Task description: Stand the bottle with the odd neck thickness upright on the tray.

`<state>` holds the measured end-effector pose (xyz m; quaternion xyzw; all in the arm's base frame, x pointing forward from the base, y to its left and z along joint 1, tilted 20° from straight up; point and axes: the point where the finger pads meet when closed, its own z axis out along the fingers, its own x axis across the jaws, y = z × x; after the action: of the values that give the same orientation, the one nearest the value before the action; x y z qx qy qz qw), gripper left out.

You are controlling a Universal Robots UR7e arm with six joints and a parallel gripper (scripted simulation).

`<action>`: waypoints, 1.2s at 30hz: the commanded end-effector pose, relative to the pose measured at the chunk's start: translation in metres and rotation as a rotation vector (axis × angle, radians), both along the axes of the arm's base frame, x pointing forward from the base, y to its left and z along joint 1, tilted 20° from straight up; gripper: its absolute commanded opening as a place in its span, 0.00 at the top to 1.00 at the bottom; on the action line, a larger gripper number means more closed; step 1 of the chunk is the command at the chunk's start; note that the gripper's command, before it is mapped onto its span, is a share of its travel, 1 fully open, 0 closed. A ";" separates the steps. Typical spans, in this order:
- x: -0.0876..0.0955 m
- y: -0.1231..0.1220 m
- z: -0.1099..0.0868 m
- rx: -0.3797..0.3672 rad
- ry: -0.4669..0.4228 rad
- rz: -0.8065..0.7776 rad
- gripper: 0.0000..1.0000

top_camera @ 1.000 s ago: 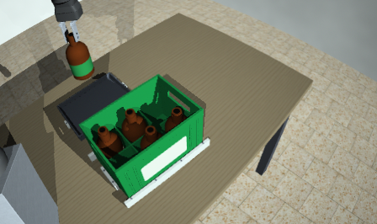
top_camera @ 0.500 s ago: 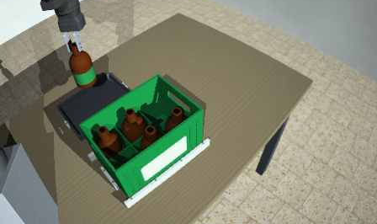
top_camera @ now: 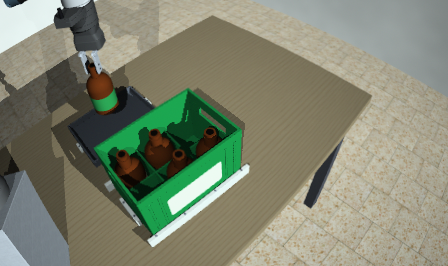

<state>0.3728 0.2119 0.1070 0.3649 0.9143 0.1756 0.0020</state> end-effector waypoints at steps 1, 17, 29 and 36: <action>0.003 0.005 -0.012 0.000 -0.002 -0.001 1.00; 0.007 0.014 -0.040 0.000 -0.002 -0.001 1.00; 0.008 0.017 -0.050 0.000 -0.002 -0.001 1.00; 0.009 0.018 -0.052 0.000 -0.002 -0.001 1.00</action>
<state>0.3809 0.2298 0.0553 0.3651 0.9143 0.1755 0.0025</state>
